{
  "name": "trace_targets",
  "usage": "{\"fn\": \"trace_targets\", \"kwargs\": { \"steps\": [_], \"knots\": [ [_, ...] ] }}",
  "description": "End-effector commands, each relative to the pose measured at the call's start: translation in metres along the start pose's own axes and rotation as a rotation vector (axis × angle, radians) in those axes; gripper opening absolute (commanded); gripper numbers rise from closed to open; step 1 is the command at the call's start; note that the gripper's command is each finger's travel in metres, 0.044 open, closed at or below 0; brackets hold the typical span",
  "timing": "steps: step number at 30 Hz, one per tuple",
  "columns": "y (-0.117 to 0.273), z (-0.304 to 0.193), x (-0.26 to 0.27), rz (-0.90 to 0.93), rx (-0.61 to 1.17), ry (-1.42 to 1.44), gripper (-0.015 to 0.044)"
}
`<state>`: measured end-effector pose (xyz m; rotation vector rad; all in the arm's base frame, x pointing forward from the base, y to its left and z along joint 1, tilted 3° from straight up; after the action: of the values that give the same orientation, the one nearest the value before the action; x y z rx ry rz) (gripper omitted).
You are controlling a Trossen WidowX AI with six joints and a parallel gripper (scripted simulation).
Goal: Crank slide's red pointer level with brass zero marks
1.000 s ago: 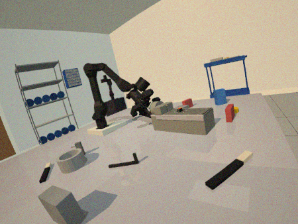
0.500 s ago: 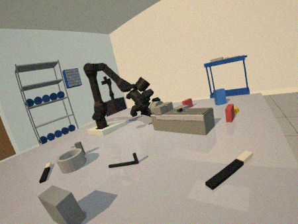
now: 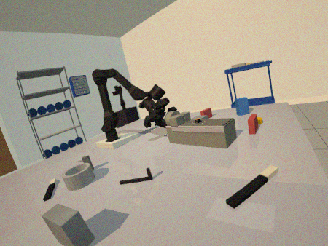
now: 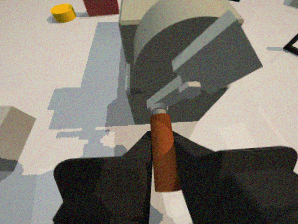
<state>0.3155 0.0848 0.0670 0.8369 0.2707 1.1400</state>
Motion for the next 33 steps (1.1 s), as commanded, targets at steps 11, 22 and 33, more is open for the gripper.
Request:
{"fn": "trace_targets", "kwargs": {
  "steps": [11, 22, 33],
  "knots": [
    [0.007, 0.004, 0.01, 0.009, -0.003, -0.001, 0.0],
    [0.011, 0.008, 0.013, 0.01, -0.003, -0.001, 0.0],
    [0.016, 0.012, 0.015, 0.01, -0.003, -0.001, 0.0]
  ]
}}
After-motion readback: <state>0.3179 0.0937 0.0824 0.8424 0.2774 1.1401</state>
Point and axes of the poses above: the point midway between the two fingers, 35 mm back from their tips, its own y axis back along the fingers, its own x axis across the jaws, z = x × y, the point moved 2 cm from there along y, back along the fingers, and after that the axes turned 12 degrees about -y, right-handed, at the moved point
